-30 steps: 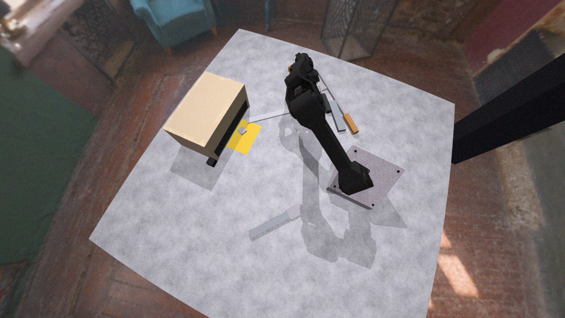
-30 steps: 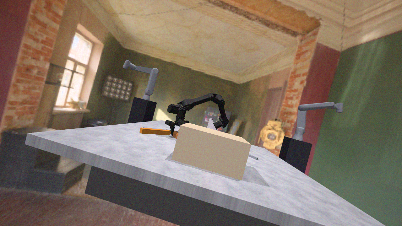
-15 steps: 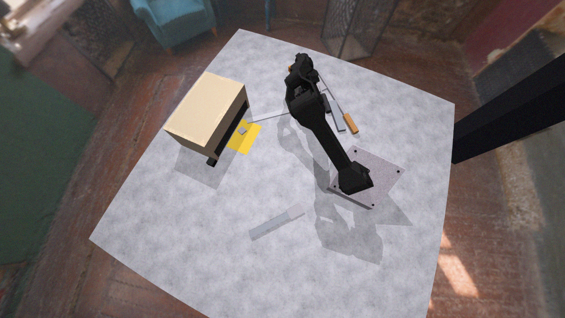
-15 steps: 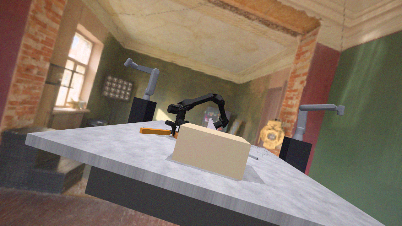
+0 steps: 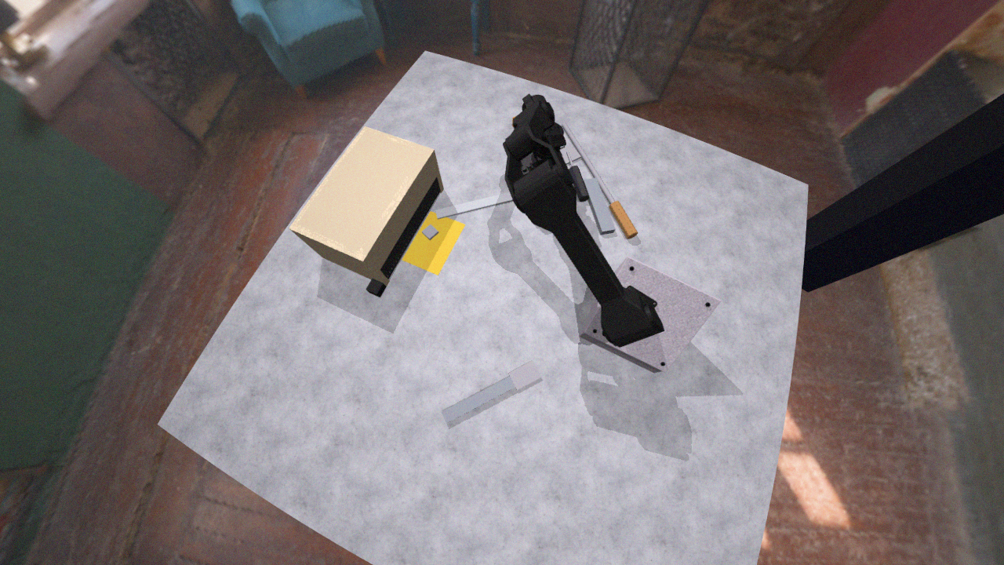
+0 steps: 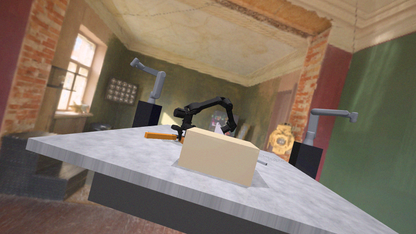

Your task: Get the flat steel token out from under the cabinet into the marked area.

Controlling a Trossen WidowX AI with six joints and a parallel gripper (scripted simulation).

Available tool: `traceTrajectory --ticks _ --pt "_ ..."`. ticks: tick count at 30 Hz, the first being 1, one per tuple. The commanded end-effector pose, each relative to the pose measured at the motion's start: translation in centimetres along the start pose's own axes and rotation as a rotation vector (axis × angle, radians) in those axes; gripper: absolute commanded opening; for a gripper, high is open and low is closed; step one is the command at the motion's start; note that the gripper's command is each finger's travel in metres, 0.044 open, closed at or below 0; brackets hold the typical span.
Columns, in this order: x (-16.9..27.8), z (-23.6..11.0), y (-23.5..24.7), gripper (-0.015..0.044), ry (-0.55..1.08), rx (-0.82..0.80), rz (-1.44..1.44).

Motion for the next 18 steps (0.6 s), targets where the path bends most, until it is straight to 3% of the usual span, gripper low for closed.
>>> traceTrajectory --ticks 1,18 --pt "-1.3 0.0 0.0 0.0 -0.002 0.0 -0.005" --pt "-5.1 0.1 0.3 0.0 -0.004 -0.003 -0.002"
Point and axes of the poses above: the point midway between the two fingers, 35 mm back from their tips, its own z axis out along the fingers, its own y axis across the jaws, x = y × z, the point moved 9 cm from there along -z, back along the fingers, and after that the axes turned 2 degrees about z, right-handed, at the moved point
